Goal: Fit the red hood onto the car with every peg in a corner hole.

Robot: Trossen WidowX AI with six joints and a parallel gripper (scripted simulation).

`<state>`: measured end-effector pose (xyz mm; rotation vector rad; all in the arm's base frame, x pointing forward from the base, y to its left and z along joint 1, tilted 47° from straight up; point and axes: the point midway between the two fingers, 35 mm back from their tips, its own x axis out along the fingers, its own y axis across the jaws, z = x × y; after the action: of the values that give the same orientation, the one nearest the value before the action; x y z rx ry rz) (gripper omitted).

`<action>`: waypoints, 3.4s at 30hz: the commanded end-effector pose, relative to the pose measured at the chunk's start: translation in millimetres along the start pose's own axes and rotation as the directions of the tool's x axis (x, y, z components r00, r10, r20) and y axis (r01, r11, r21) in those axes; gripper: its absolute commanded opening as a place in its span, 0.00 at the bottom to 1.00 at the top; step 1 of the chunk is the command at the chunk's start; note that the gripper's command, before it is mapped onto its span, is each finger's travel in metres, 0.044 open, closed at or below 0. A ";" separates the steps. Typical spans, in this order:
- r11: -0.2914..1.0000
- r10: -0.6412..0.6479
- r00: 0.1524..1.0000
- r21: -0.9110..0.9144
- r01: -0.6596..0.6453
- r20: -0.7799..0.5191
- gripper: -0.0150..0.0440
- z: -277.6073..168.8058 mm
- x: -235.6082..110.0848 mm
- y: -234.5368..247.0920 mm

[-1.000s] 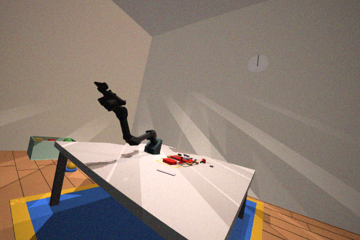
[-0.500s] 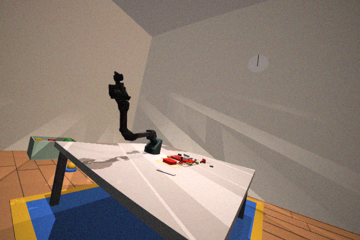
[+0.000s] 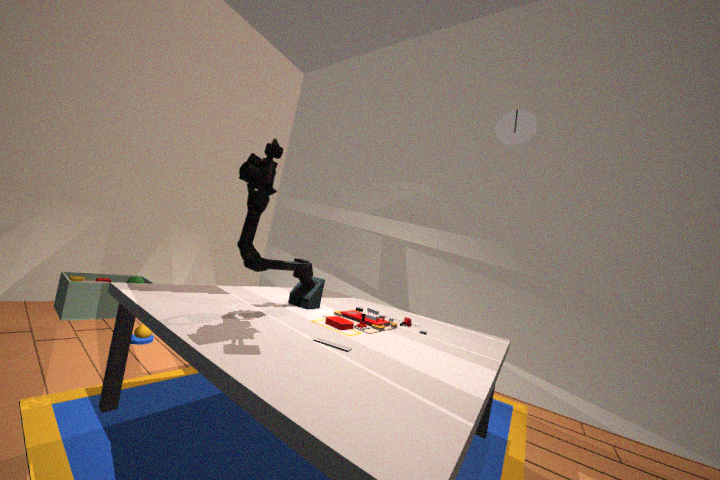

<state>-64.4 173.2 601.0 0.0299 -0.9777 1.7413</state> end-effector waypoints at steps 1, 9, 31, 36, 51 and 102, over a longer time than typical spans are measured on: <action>0.998 -0.041 0.990 0.045 0.047 -0.138 1.00 -41.5 9.9 -5.7; 0.981 -0.125 0.919 0.093 0.171 -0.374 1.00 -115.1 13.0 -22.6; 0.865 -0.275 0.577 0.064 0.498 -0.769 1.00 -263.9 -42.0 -67.8; 0.806 -0.294 0.423 0.016 0.592 -0.857 1.00 -303.9 -72.4 -76.9; 0.585 -0.264 -0.076 -0.222 0.780 -0.962 1.00 -390.1 -190.6 -90.6; 0.305 0.380 -0.924 -0.938 0.165 -0.039 1.00 -366.6 -551.5 19.7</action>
<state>305.7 -31.3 92.8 1.7095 -3.9147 1.8972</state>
